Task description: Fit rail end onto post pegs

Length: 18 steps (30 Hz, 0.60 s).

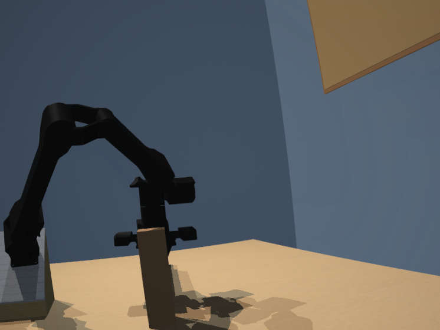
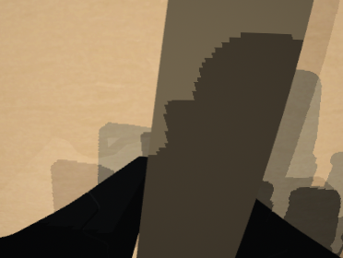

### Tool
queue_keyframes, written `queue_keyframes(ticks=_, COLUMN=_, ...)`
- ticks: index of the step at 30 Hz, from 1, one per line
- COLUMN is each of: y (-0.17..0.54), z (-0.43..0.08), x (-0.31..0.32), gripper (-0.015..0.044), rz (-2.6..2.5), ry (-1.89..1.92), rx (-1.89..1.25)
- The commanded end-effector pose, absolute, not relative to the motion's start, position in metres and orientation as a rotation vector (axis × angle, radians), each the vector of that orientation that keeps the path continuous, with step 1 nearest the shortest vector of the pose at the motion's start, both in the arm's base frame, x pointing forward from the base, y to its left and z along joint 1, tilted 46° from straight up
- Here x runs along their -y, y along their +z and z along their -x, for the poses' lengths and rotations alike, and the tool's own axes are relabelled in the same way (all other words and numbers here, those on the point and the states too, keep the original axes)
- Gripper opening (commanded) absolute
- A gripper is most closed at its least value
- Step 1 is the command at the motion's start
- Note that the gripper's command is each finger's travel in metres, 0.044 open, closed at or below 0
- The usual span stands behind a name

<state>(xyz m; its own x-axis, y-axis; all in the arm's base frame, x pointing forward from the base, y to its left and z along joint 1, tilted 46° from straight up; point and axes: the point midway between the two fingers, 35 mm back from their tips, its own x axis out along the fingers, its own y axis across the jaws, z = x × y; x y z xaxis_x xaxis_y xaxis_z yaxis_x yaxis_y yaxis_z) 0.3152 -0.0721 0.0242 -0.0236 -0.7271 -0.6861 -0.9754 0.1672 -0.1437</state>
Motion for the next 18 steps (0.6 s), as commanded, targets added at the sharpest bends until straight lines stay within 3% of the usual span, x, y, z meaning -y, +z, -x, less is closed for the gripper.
queue_keyframes(ticks=1, y=0.0264, z=-0.3166, x=0.0693, gripper=0.0, rz=1.619, ry=0.496, rx=-1.789)
queue_keyframes(ticks=18, y=0.0268, z=-0.3155, x=0.0717, gripper=0.0, rz=1.619, ry=0.496, rx=-1.789)
